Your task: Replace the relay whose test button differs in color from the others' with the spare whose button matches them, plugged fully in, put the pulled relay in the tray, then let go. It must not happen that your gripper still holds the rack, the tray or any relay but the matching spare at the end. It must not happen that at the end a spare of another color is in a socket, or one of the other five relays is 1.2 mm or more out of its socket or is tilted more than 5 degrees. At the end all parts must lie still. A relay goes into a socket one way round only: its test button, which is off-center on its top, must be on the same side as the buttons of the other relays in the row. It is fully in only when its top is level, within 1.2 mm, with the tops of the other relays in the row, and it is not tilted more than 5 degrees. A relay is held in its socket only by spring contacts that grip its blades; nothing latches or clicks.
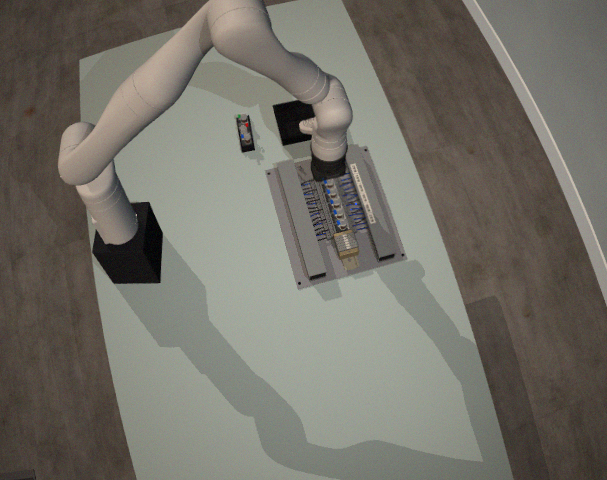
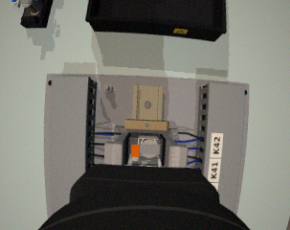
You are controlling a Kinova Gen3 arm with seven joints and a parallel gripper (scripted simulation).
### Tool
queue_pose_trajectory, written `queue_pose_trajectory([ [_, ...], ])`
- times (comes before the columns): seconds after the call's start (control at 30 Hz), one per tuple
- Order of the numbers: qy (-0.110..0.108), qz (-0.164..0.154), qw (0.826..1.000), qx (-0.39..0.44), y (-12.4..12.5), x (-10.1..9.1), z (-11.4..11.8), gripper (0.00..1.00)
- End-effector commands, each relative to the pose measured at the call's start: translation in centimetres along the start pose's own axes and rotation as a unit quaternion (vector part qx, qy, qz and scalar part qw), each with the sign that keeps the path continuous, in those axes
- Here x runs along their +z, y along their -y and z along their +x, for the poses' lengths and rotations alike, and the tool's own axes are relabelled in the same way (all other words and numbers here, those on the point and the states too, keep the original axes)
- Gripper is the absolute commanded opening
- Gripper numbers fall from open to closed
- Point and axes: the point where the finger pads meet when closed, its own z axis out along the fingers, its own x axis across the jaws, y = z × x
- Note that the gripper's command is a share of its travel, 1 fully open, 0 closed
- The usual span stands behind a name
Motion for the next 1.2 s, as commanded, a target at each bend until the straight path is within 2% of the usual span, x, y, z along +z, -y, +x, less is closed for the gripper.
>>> queue_pose_trajectory([
  [0.0, -0.002, 0.000, 1.000, 0.000, 0.0, -0.2, 0.1, 0.00],
  [1.17, -0.001, 0.000, 1.000, 0.000, 0.0, -1.6, 0.2, 0.00],
])
